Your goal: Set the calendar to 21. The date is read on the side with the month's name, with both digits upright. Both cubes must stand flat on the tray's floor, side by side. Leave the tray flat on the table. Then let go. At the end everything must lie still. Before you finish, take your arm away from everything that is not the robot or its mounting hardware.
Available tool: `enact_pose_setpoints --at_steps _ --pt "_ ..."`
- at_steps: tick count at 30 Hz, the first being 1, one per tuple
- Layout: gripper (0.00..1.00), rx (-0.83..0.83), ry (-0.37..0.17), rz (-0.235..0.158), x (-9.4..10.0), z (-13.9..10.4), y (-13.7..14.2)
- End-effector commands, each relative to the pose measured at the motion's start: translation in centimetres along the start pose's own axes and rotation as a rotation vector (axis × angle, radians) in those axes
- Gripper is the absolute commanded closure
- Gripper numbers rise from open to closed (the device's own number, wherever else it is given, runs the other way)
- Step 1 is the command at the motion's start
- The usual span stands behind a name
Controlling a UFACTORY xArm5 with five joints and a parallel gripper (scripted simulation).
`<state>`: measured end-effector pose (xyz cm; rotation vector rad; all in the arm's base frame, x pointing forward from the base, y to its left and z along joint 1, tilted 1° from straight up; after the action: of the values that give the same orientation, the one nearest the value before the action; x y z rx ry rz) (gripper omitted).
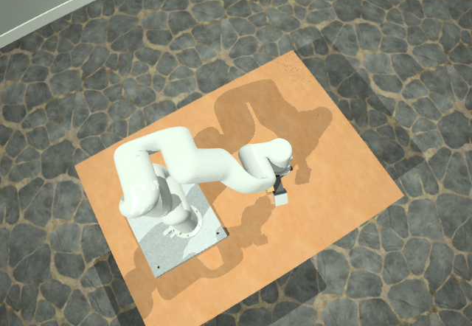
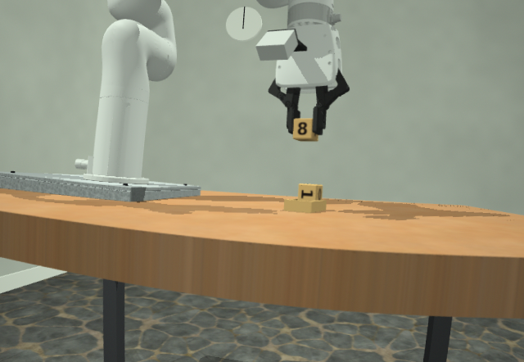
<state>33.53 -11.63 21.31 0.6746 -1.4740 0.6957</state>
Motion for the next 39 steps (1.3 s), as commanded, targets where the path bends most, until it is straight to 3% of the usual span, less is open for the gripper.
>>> enact_pose_setpoints --at_steps 1,13,28,39 --pt "0.71 0.001 -0.001 0.003 0.1 0.0 -0.1" --pt "0.71 0.001 -0.001 0.003 -0.6 0.0 -0.1" --pt "0.71 0.001 -0.001 0.003 -4.9 0.0 -0.1" --pt "0.71 0.001 -0.001 0.003 -6.2 0.0 -0.1"
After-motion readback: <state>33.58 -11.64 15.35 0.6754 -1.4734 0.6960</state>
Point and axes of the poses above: the point where the finger pads meet when closed, its own x axis back along the fingers, its own y axis across the jaws, z = x × y, the point moved 9 cm from there along x, back along the fingers, and after that the axes turned 12 degrees about -x, right-handed, at the moved point
